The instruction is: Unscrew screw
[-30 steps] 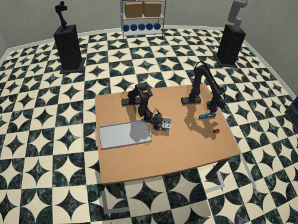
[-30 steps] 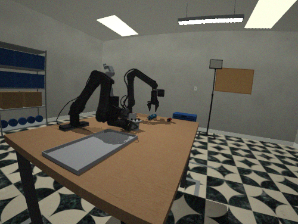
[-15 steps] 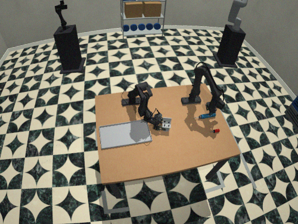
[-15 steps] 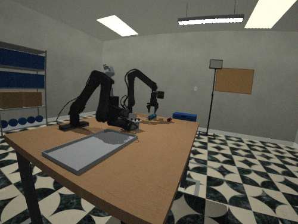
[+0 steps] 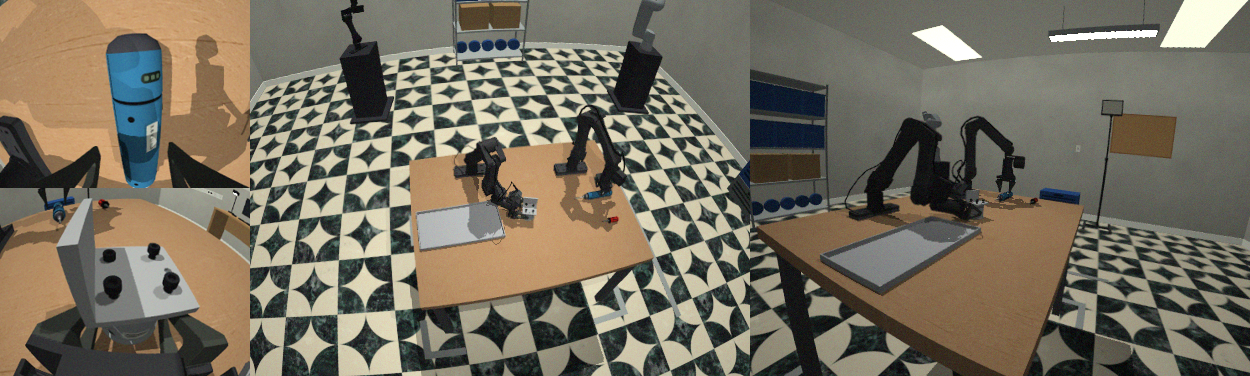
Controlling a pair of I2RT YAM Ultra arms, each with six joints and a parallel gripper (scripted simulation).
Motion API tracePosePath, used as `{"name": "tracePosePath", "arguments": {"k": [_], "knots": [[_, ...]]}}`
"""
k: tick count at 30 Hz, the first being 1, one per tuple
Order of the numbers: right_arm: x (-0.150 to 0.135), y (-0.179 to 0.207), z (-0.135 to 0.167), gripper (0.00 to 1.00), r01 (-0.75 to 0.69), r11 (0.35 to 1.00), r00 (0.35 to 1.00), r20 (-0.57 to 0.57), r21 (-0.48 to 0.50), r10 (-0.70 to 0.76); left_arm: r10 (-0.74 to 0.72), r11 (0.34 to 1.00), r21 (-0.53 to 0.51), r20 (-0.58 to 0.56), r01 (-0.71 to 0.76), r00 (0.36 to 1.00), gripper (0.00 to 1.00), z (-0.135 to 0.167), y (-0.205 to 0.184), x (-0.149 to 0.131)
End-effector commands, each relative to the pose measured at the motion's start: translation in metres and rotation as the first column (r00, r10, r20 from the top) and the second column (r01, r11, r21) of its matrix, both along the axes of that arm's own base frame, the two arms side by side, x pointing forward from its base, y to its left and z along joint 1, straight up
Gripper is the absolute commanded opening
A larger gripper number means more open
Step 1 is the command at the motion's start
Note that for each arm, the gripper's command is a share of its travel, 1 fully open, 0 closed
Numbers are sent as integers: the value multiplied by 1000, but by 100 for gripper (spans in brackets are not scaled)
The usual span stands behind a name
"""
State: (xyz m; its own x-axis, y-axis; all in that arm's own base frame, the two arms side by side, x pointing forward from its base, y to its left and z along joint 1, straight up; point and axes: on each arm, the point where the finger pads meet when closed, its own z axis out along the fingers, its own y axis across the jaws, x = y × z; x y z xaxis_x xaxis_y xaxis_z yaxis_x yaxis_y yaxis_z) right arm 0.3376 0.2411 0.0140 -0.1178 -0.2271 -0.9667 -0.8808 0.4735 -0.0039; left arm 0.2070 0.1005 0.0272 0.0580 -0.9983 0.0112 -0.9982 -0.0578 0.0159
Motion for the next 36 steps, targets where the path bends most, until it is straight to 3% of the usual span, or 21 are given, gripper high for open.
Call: {"name": "tracePosePath", "arguments": {"k": [1, 7, 8, 19, 22, 36], "knots": [[3, 6, -5, 59, -15, 1000, 1000, -7, -3, 15, 1, 1000, -1, 4, -1, 1000, 65, -10, -1, 2], [3, 6, -5, 59, -15, 1000, 1000, -7, -3, 15, 0, 1000, 22, 52, -1, 999, 65, 0, 4, 14], [3, 6, -5, 59, -15, 1000, 1000, -7, -3, 15, 1, 1000, 1, 7, -1, 1000, 65, -12, -1, 3], [3, 6, -5, 59, -15, 1000, 1000, -7, -3, 15, 1, 1000, -1, 4, -1, 1000, 65, -31, -2, 2], [3, 6, -5, 59, -15, 1000, 1000, -7, -3, 15, 0, 1000, 22, 52, -2, 999, 65, -20, 5, 15], [3, 6, -5, 59, -15, 1000, 1000, -7, -3, 15, 1, 1000, 12, 27, -1, 1000, 65, -23, 3, 7]]}}
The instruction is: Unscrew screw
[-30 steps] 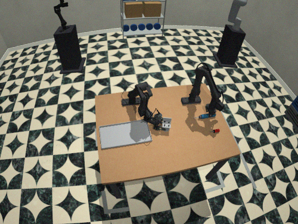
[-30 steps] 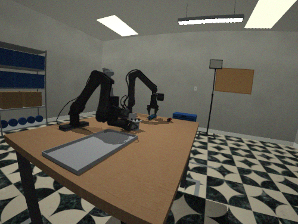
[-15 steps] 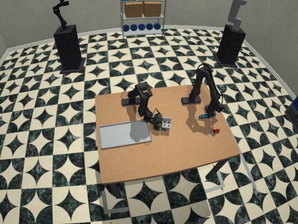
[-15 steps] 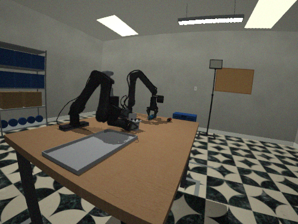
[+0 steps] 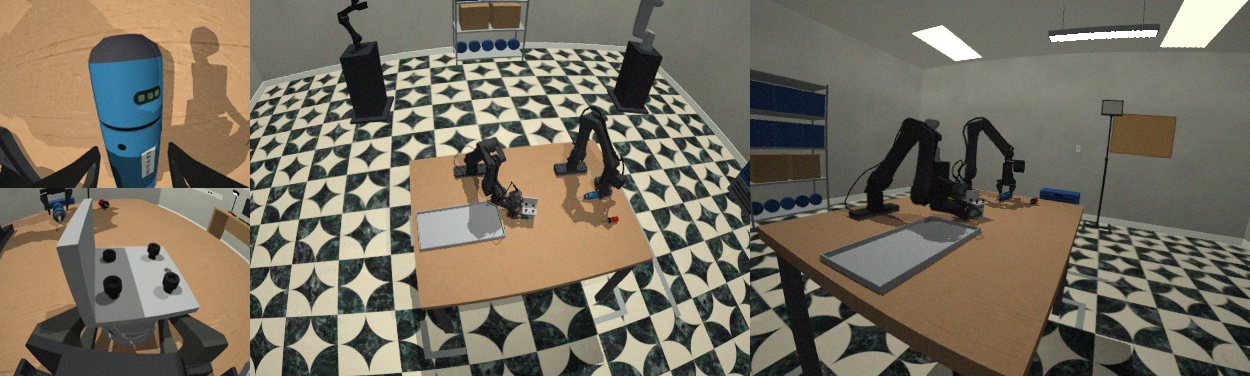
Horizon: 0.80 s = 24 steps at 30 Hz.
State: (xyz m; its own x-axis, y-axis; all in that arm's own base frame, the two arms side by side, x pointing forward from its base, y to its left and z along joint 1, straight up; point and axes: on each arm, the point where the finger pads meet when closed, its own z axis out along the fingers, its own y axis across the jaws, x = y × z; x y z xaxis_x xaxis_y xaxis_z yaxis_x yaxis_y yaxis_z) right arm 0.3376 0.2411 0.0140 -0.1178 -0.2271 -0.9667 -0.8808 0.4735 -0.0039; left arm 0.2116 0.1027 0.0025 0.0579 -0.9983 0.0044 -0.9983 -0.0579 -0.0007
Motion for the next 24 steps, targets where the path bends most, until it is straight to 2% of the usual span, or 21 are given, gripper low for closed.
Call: {"name": "tracePosePath", "arguments": {"k": [1, 5, 6, 22, 23, 24], "knots": [[3, 6, -5, 59, -15, 1000, 1000, -7, -3, 15, 1, 1000, 5, 11, -1, 1000, 65, 2, 1, 3], [3, 6, -5, 59, -15, 1000, 1000, -7, -3, 15, 1, 1000, 5, 11, -1, 1000, 65, 2, 1, 3], [3, 6, -5, 59, -15, 1000, 1000, -7, -3, 15, 1, 1000, 5, 11, -1, 1000, 55, 2, 1, 3], [3, 6, -5, 59, -15, 1000, 1000, -7, -3, 15, 1, 1000, 5, 11, -1, 1000, 55, 2, 1, 3], [3, 6, -5, 59, -15, 1000, 1000, -7, -3, 15, 1, 1000, 5, 11, -1, 1000, 46, 2, 1, 3], [3, 6, -5, 59, -15, 1000, 1000, -7, -3, 15, 1, 1000, 5, 11, -1, 1000, 46, 2, 1, 3]]}}
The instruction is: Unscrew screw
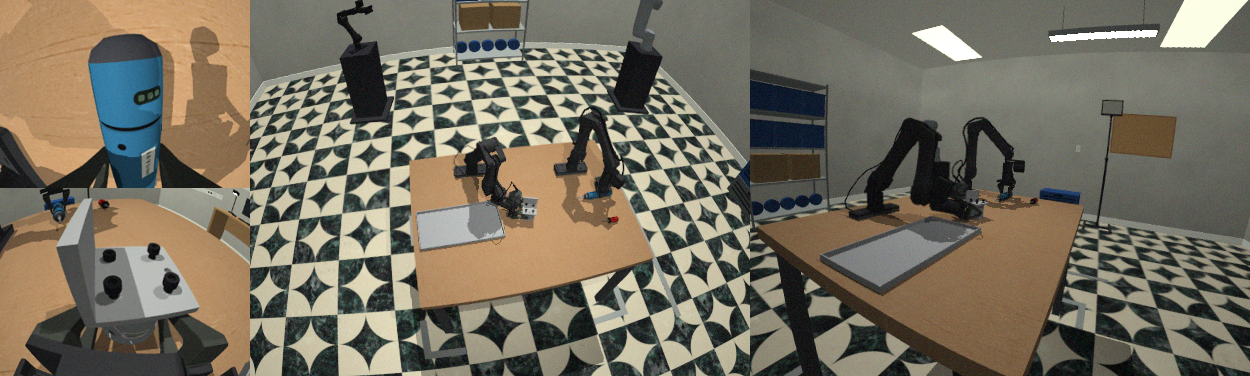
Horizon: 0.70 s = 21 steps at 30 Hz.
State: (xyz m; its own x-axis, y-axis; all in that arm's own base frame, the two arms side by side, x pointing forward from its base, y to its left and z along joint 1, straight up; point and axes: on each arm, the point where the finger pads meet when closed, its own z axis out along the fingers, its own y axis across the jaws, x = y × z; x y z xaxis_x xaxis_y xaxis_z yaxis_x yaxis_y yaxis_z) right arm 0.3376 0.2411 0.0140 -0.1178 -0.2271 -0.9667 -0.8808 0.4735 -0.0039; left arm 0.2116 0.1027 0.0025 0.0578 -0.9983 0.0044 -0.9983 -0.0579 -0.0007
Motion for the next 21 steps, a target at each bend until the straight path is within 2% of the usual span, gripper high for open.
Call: {"name": "tracePosePath", "arguments": {"k": [1, 21], "knots": [[3, 6, -5, 59, -15, 1000, 1000, -7, -3, 15, 1, 1000, 5, 11, -1, 1000, 46, 2, 1, 3], [3, 6, -5, 59, -15, 1000, 1000, -7, -3, 15, 1, 1000, 5, 11, -1, 1000, 45, 2, 1, 3]]}}
